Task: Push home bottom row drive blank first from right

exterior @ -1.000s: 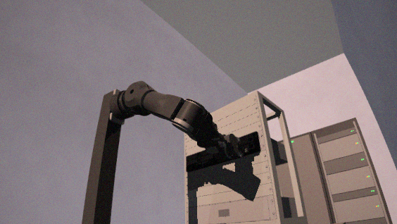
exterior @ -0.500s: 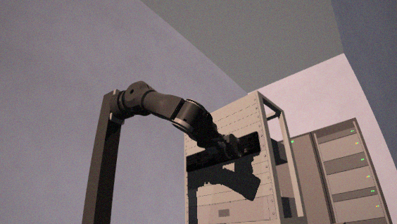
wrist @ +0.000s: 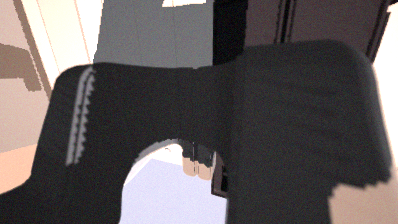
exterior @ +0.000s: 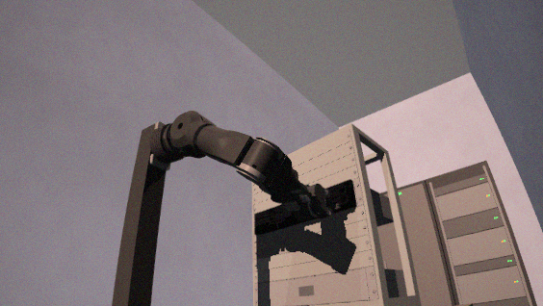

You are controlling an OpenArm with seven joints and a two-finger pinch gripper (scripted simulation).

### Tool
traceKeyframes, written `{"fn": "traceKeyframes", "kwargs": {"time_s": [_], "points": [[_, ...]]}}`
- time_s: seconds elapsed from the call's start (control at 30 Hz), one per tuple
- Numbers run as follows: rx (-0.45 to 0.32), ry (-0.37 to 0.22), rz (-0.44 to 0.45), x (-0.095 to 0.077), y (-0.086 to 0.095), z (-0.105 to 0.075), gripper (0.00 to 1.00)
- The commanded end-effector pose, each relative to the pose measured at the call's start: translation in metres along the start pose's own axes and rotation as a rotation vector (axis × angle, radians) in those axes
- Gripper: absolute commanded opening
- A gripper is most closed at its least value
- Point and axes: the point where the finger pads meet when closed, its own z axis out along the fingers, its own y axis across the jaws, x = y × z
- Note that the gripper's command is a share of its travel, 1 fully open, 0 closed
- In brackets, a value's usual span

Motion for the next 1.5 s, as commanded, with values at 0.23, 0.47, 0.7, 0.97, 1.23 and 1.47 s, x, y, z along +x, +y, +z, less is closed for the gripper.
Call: {"fn": "traceKeyframes", "kwargs": {"time_s": [0.23,0.47,0.7,0.97,1.23,1.47], "points": [[0.004,0.007,-0.002,0.002,-0.001,0.004,0.0],[0.005,0.007,-0.001,0.002,-0.002,0.006,0.0],[0.003,0.007,-0.002,0.003,-0.001,0.014,0.0],[0.005,0.007,-0.001,0.003,-0.002,0.016,0.0],[0.004,0.007,-0.002,0.003,-0.001,0.024,0.0],[0.003,0.007,-0.002,0.003,-0.001,0.024,0.0]]}}
